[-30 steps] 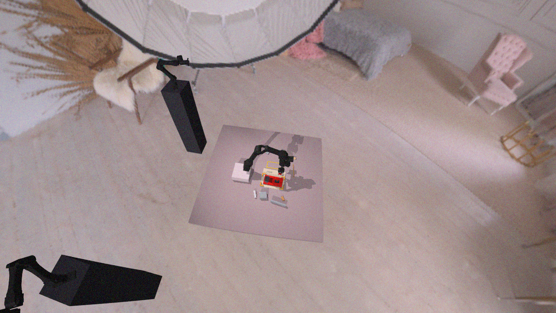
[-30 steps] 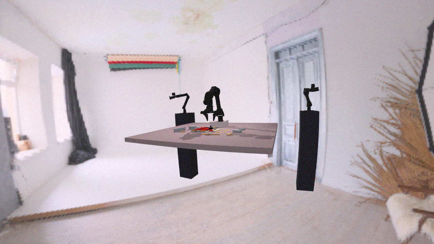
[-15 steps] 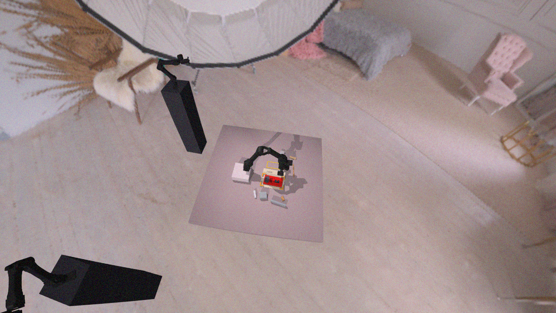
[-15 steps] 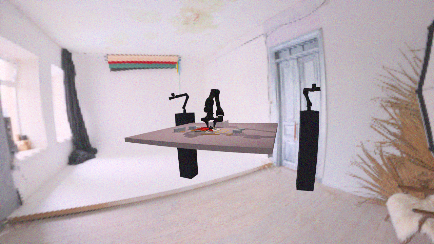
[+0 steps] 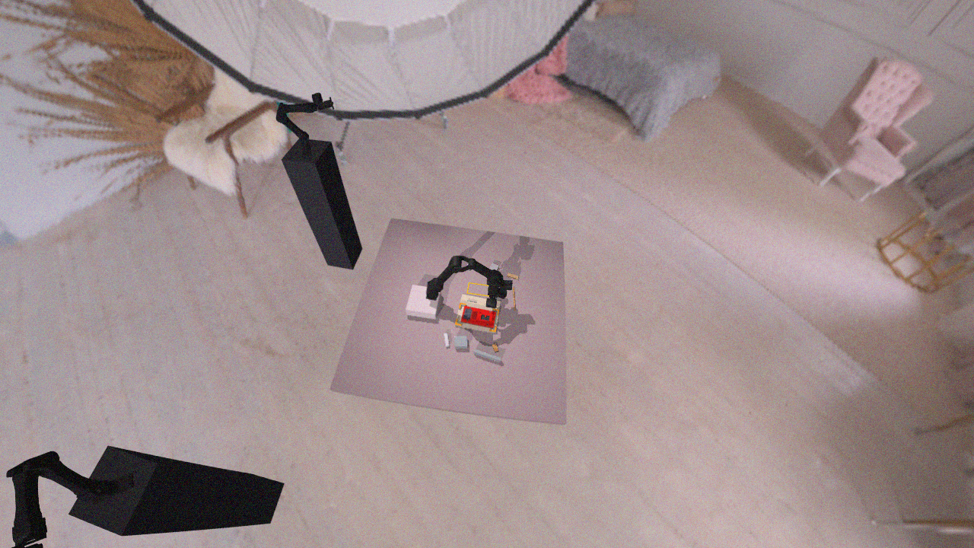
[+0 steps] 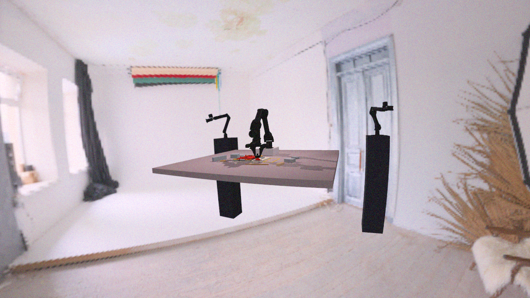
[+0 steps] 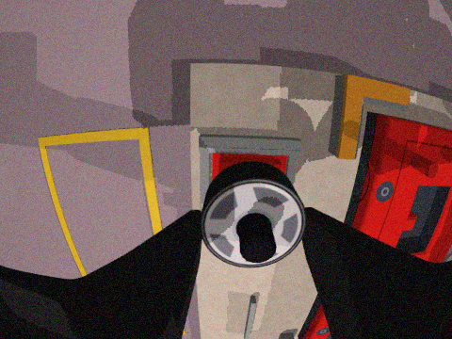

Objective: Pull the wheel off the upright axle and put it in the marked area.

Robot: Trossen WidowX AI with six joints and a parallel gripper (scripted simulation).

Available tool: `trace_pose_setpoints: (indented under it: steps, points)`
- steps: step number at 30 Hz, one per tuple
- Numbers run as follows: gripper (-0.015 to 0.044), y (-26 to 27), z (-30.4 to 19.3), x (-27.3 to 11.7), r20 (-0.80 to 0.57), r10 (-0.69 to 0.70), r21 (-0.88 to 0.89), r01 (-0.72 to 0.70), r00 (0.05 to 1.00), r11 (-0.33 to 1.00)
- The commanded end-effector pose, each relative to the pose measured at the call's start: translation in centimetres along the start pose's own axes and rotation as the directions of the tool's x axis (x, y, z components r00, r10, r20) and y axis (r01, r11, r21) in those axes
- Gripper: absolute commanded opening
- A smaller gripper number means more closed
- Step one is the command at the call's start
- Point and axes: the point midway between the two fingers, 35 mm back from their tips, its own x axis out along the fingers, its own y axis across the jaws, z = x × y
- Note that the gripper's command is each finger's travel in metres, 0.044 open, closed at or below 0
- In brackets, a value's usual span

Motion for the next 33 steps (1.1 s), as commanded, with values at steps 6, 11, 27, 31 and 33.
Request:
trace_pose_setpoints:
  steps: [6, 11, 27, 31, 33]
  points:
    - [0.0000, 0.0, 0.0, -0.2, 0.001, 0.000, 0.000, 0.000, 1.000, 1.000]
    - [0.0000, 0.0, 0.0, -0.4, 0.001, 0.000, 0.000, 0.000, 1.000, 1.000]
    - [0.0000, 0.0, 0.0, -0.9, 0.003, 0.000, 0.001, 0.000, 1.000, 1.000]
    - [0.0000, 0.0, 0.0, -1.0, 0.003, 0.000, 0.001, 0.000, 1.000, 1.000]
    - [0.0000, 0.0, 0.0, -1.1, 0.004, 0.000, 0.001, 0.000, 1.000, 1.000]
